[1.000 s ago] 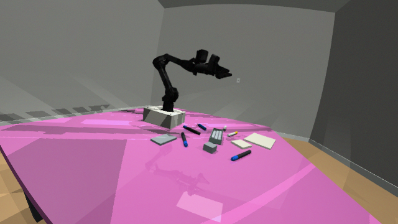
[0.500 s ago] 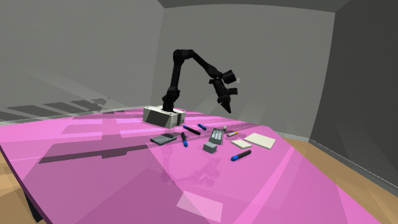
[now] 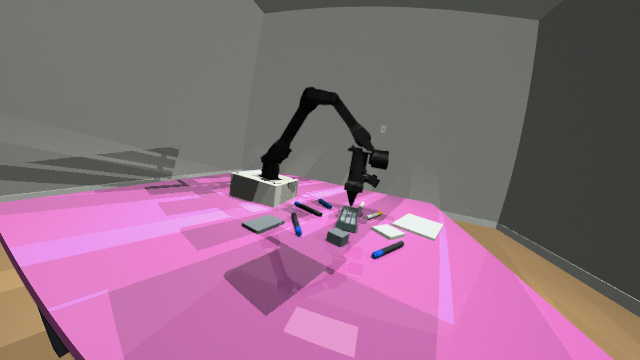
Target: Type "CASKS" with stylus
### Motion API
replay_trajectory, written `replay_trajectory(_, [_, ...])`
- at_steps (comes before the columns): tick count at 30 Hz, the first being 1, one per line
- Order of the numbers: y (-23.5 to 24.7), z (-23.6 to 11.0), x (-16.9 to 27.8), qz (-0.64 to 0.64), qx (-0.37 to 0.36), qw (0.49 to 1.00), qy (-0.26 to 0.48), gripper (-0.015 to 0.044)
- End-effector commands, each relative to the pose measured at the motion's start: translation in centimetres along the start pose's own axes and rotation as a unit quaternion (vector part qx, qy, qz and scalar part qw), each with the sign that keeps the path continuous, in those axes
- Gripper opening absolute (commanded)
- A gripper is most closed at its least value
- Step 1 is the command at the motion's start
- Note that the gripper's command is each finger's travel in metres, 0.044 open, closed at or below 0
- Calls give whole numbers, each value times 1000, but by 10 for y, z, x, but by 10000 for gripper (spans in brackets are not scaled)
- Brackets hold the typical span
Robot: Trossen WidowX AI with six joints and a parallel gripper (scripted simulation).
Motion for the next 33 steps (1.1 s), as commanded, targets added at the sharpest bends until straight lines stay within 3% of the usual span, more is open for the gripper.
replay_trajectory(1, [1,0,-2,-3,-1,1000,3,0])
replay_trajectory(7, [-56,0,-14,-3,1,1000,2,0])
replay_trajectory(18, [-61,0,-15,-3,2,1000,2,0])
replay_trajectory(23, [-116,0,-27,-3,4,1000,2,0])
replay_trajectory(33, [-119,0,-28,-4,5,1000,2,0])
Point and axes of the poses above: the point midway between the two fingers, 35 mm back from their tips, its own z axis out along the fingers, its own y axis across the jaws, x = y × z, the point moved 10 cm from there along -z, back along the fingers, and after that the axes turned 12 degrees about z, right-handed, at the moved point
